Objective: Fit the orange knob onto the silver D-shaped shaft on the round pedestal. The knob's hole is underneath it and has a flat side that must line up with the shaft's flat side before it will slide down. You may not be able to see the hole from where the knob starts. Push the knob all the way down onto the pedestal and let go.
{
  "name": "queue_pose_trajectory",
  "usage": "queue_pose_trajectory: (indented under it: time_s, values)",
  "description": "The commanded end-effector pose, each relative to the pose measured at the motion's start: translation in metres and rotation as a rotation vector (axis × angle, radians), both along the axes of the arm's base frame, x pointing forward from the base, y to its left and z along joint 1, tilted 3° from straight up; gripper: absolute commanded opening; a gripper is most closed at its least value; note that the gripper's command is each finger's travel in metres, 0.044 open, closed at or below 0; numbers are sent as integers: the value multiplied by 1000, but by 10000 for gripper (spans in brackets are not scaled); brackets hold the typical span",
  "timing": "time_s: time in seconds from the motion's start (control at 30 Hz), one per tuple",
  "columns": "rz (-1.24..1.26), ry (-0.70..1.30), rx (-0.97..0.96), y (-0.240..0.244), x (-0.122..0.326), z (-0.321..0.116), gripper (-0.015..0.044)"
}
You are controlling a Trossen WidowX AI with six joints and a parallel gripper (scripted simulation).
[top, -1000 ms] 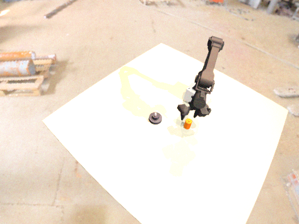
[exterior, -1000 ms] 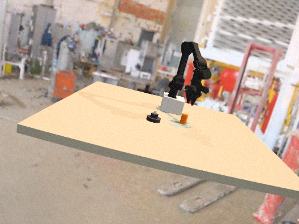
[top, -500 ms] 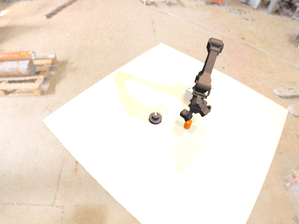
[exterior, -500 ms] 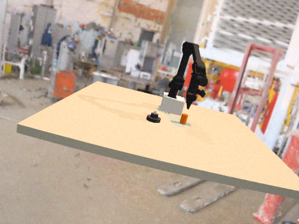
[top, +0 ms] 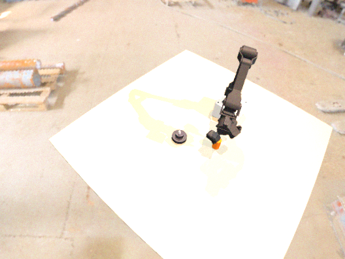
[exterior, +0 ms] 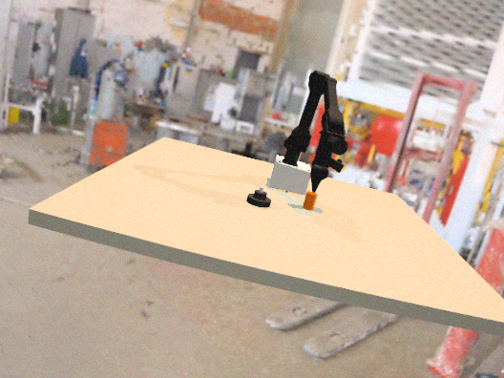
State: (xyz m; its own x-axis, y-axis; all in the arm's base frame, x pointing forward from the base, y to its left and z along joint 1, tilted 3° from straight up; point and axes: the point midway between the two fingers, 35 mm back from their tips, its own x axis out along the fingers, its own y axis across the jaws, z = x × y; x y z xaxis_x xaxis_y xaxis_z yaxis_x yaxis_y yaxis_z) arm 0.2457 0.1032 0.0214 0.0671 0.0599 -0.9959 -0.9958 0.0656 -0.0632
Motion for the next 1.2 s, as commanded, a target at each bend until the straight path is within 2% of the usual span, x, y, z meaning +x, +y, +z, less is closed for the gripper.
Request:
queue_pose_trajectory:
  time_s: [0.0,1.17]
  values:
    - [3,14,-3,0,-2,-9,440]
    - [3,15,-3,2,1,-65,440]
